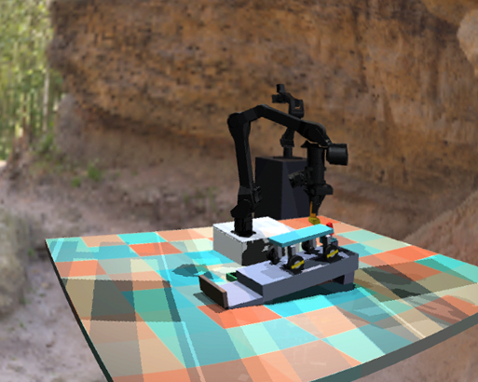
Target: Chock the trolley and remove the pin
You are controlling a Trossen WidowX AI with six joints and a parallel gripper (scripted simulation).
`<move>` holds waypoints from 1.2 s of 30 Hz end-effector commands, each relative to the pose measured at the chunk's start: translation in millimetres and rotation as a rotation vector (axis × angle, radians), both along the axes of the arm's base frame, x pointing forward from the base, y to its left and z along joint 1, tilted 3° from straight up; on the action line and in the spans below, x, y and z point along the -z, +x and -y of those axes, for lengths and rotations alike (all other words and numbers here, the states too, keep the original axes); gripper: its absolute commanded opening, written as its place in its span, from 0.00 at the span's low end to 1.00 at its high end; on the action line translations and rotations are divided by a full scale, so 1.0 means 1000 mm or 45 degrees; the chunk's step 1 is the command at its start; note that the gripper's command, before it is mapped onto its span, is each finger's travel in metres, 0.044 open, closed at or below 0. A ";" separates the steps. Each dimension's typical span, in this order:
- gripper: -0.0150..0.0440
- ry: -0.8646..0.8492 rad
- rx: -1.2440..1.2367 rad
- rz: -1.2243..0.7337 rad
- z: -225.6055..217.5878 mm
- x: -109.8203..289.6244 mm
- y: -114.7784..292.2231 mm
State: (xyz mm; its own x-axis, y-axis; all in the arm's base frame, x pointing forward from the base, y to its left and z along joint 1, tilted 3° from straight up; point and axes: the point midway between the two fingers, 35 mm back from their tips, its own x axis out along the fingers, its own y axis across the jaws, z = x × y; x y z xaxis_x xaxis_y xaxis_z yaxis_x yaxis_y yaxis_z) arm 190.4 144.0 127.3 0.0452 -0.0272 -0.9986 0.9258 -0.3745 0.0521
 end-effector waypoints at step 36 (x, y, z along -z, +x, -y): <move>0.25 -0.068 -1.529 -0.039 0.000 -0.002 0.002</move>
